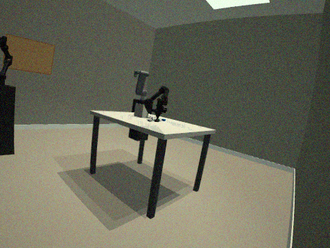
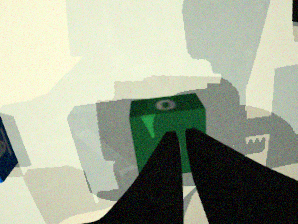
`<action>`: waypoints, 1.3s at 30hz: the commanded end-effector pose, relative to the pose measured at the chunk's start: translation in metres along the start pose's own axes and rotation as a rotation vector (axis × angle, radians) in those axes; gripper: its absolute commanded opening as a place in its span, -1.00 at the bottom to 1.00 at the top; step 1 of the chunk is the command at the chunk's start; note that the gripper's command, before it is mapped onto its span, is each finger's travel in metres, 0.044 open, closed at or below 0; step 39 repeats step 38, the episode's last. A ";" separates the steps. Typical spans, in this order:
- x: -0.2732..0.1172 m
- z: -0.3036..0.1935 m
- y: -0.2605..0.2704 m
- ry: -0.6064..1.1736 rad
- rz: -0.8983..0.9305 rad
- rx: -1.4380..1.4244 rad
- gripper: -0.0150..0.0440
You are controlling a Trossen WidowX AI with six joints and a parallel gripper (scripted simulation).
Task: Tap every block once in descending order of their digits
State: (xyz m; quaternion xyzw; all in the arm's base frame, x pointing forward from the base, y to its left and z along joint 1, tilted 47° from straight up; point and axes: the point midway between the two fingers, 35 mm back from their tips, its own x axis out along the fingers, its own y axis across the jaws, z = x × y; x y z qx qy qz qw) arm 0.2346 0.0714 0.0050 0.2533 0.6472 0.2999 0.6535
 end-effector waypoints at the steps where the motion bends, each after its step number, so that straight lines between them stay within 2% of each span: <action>1: 0.006 -0.004 0.000 0.011 0.008 0.015 -0.42; 6: 0.006 -0.004 0.000 0.011 0.008 0.015 -0.42; 10: -0.022 -0.003 -0.001 0.010 0.006 0.014 -0.42; 15: -0.024 -0.004 -0.001 0.011 0.006 0.015 -0.42; 17: -0.030 0.001 0.008 0.011 0.005 0.016 -0.25; 21: -0.064 0.019 0.071 0.010 0.002 0.016 0.11; 27: -0.101 0.012 0.146 0.010 0.008 0.015 0.64; 29: -0.106 0.008 0.157 0.011 0.009 0.015 0.82; 39: -0.106 0.008 0.157 0.011 0.009 0.015 0.86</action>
